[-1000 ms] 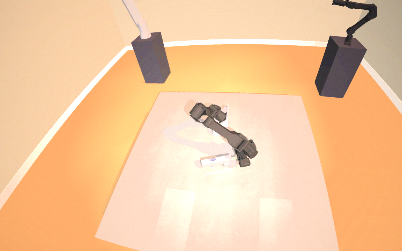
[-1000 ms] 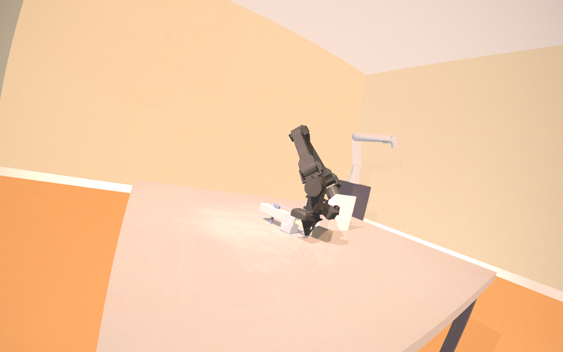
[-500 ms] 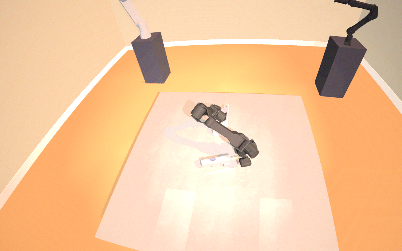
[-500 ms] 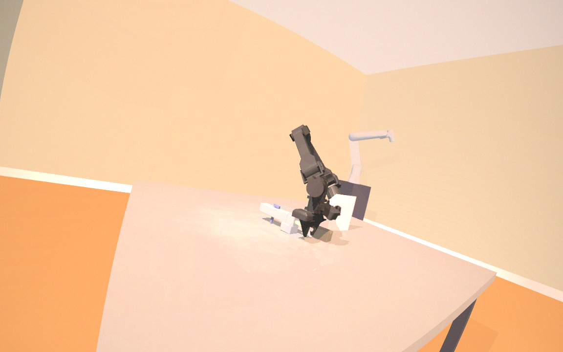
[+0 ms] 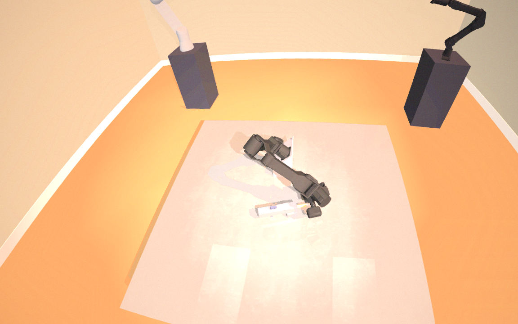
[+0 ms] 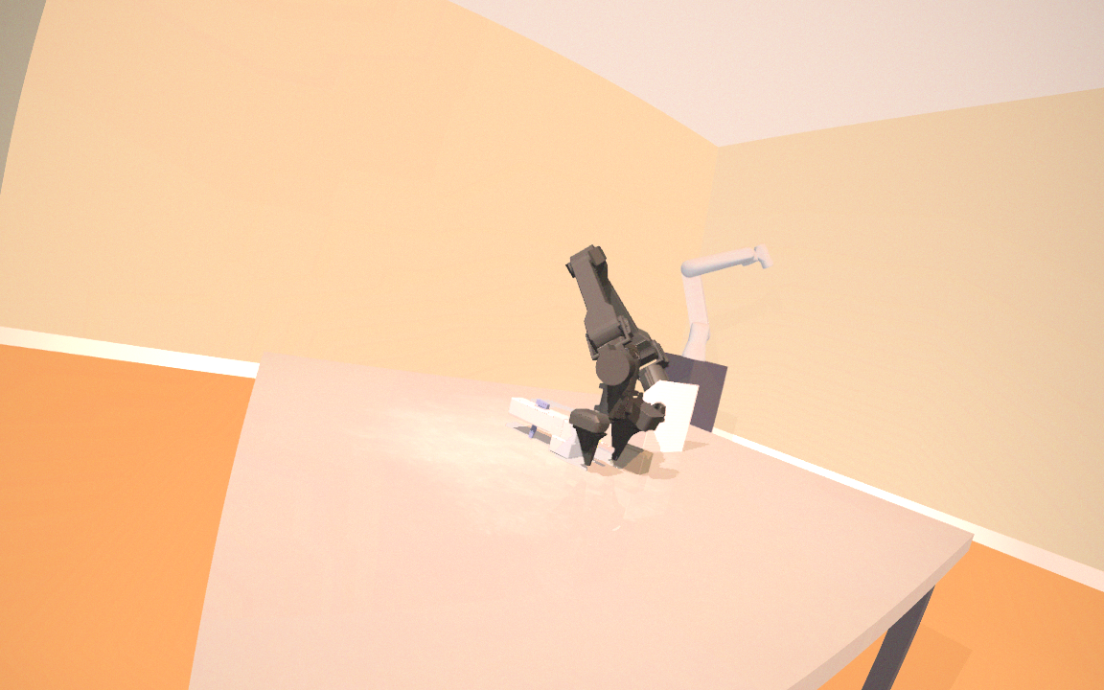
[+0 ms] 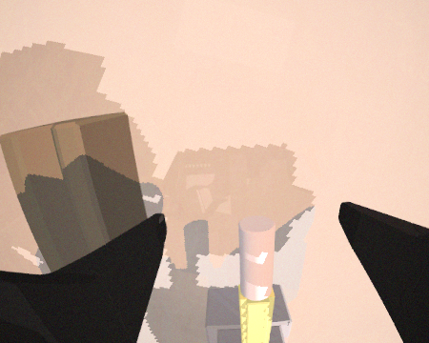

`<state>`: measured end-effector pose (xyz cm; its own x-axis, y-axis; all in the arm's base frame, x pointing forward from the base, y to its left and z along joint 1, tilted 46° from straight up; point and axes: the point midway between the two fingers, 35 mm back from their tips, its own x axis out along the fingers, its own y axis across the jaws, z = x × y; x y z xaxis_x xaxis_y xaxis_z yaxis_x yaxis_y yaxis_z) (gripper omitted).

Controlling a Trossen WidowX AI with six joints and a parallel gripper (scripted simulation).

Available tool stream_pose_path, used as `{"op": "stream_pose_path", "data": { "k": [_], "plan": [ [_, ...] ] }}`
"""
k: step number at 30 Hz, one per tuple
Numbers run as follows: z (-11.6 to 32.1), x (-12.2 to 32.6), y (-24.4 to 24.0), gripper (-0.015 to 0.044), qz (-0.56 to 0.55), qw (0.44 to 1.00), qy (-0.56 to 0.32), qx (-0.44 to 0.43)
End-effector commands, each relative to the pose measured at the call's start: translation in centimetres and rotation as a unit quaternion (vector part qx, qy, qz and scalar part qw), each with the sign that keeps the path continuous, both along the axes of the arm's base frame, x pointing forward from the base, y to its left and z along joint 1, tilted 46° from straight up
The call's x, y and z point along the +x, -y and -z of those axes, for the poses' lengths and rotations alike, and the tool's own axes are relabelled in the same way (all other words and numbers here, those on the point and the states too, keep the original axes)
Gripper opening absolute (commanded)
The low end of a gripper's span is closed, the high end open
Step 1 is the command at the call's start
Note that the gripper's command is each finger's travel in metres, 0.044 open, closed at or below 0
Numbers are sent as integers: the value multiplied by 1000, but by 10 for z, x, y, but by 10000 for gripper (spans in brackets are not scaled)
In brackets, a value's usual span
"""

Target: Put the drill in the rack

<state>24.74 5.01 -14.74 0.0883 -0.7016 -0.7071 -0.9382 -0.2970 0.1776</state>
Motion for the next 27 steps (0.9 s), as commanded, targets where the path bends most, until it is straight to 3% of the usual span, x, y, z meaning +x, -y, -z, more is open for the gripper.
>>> {"op": "stream_pose_path", "data": {
  "k": [1,27],
  "plan": [
    [-1,0,3,440,-1,1000,-1,-2],
    [-5,3,9,440,-1,1000,-1,-2]
  ]
}}
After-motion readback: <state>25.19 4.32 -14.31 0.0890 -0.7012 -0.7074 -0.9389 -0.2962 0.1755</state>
